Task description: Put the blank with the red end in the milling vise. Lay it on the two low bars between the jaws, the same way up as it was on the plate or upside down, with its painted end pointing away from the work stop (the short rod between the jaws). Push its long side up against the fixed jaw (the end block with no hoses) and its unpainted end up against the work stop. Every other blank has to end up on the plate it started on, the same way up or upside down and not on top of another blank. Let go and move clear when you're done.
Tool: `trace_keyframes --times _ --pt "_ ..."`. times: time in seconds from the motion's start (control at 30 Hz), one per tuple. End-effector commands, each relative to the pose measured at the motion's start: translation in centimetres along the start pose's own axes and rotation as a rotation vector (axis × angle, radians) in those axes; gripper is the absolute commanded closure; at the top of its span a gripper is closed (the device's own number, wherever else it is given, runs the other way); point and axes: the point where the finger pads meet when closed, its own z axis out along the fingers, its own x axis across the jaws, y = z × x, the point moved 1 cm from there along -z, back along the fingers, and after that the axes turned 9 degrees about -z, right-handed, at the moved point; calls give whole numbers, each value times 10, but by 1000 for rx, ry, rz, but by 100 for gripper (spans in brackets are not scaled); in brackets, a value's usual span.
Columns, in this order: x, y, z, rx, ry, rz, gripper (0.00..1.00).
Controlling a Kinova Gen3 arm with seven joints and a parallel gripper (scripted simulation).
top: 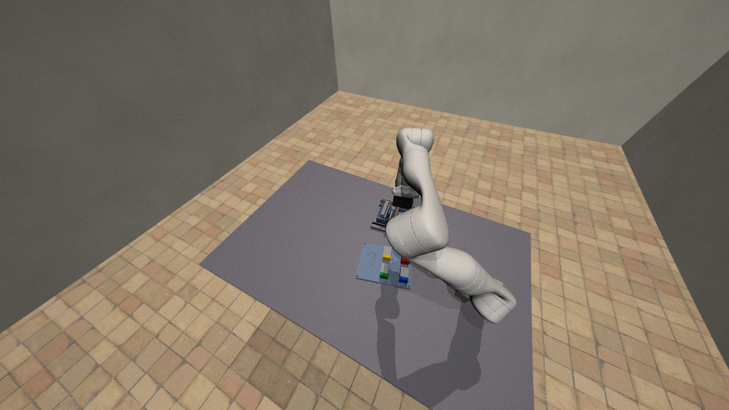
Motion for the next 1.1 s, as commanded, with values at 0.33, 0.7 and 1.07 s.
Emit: trace_keyframes --times 0.33,0.7,1.07 --pt "0 -1 33 -2 1 1 0" --pt "0 -1 42 -5 3 2 0" --pt "0 -2 39 -2 1 2 0"
